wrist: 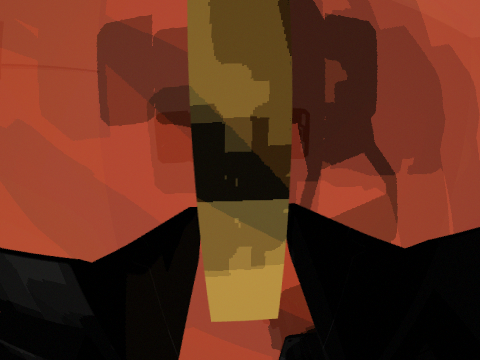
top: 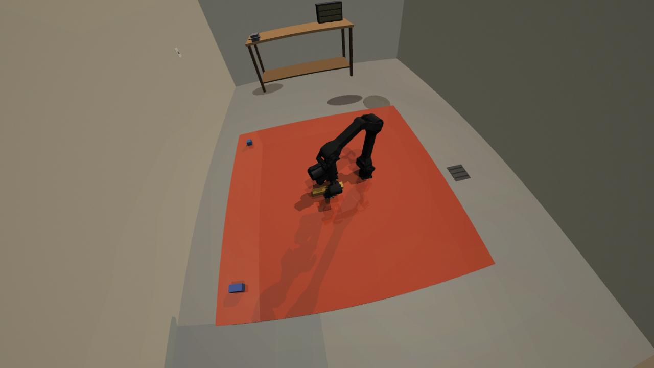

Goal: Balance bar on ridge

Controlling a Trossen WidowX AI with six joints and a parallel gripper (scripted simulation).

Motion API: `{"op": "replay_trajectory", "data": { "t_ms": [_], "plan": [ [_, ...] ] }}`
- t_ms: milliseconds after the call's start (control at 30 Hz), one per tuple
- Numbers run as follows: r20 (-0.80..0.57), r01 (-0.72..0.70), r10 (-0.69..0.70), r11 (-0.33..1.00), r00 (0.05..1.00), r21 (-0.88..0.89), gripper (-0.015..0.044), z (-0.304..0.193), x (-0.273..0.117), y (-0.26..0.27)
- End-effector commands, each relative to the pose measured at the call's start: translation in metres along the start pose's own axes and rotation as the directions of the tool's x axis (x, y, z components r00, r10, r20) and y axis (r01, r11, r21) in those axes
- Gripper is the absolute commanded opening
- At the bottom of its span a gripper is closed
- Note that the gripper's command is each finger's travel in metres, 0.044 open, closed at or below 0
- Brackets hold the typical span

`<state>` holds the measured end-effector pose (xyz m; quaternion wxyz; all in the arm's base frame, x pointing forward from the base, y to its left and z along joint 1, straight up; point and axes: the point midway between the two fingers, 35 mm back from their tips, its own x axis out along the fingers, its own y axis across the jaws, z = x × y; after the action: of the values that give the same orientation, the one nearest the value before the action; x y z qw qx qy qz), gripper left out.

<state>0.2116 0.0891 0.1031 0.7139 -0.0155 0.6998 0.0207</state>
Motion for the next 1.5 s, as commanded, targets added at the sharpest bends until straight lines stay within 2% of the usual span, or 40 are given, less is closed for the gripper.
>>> {"op": "replay_trajectory", "data": {
  "t_ms": [0,667,967,1000,1100,1367,1467],
  "plan": [
    [0.0,0.0,0.0,1.0,1.0,0.0,0.0172,0.0,0.0,0.0],
    [0.0,0.0,0.0,1.0,1.0,0.0,0.0185,0.0,0.0,0.0],
    [0.0,0.0,0.0,1.0,1.0,0.0,0.0421,0.0,0.0,0.0],
    [0.0,0.0,0.0,1.0,1.0,0.0,0.044,0.0,0.0,0.0],
    [0.0,0.0,0.0,1.0,1.0,0.0,0.044,0.0,-0.002,0.0],
    [0.0,0.0,0.0,1.0,1.0,0.0,0.044,0.003,-0.084,0.001],
    [0.0,0.0,0.0,1.0,1.0,0.0,0.044,0.0,-0.1,0.0]
  ]
}}
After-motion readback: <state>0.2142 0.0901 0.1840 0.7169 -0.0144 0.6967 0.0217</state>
